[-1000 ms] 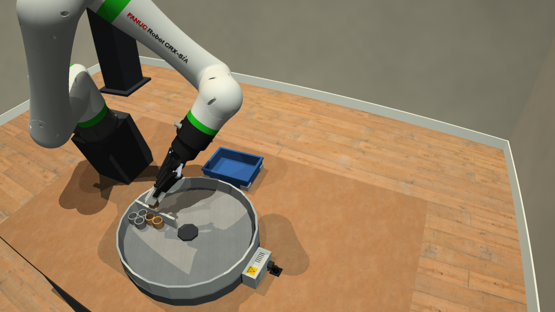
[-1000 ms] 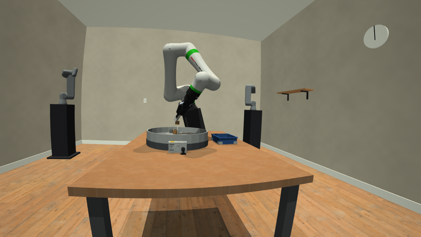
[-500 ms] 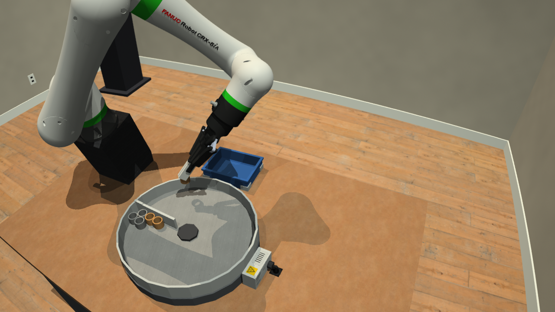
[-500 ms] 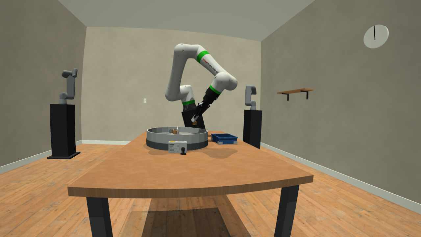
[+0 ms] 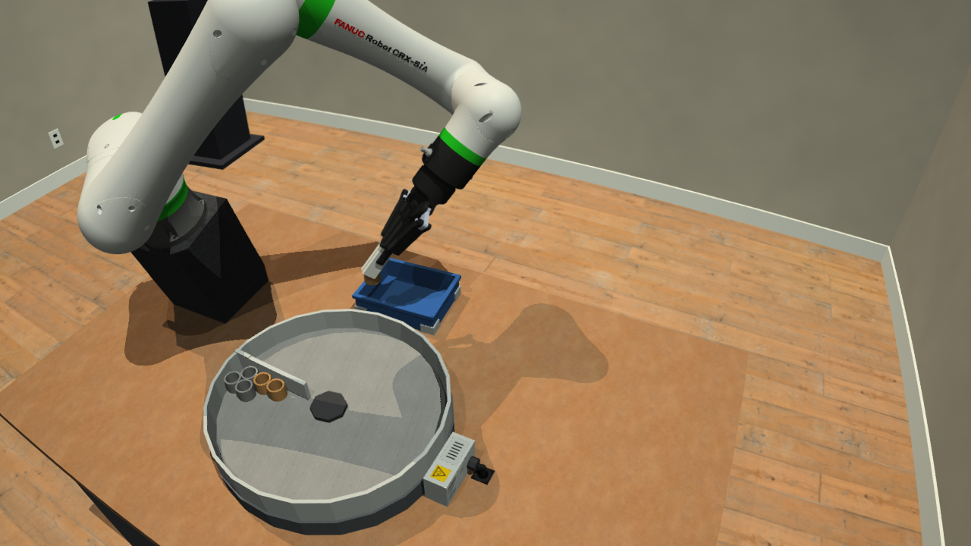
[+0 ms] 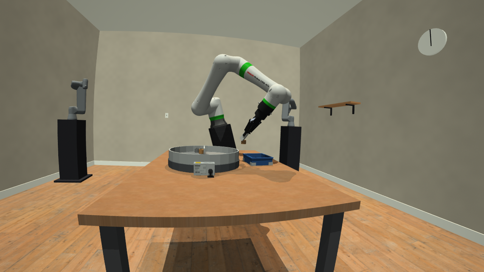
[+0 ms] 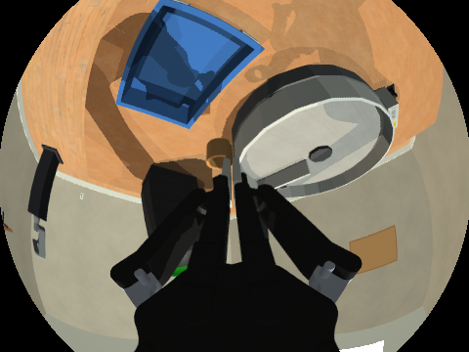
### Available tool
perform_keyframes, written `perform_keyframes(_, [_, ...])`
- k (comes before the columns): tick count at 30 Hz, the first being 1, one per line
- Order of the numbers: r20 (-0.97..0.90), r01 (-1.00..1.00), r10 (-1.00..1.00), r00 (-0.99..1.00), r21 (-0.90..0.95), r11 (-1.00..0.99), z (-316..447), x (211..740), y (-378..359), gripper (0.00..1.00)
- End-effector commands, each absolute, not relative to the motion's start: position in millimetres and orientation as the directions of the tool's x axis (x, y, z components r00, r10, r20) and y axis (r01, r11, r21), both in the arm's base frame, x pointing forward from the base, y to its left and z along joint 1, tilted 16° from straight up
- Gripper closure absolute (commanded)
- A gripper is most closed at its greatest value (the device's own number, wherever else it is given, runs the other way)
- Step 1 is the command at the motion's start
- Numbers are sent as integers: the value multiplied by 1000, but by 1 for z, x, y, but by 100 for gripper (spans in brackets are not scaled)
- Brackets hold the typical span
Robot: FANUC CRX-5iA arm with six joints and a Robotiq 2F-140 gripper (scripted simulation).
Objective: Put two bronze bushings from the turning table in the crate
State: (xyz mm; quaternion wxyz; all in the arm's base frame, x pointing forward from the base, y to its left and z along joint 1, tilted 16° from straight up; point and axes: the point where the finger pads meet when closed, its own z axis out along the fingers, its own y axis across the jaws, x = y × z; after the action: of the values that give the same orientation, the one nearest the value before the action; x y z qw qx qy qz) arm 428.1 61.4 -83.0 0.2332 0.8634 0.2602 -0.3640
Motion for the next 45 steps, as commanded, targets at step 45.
perform_keyframes(45, [-753, 617, 275, 598, 213, -758, -108, 456, 148, 100])
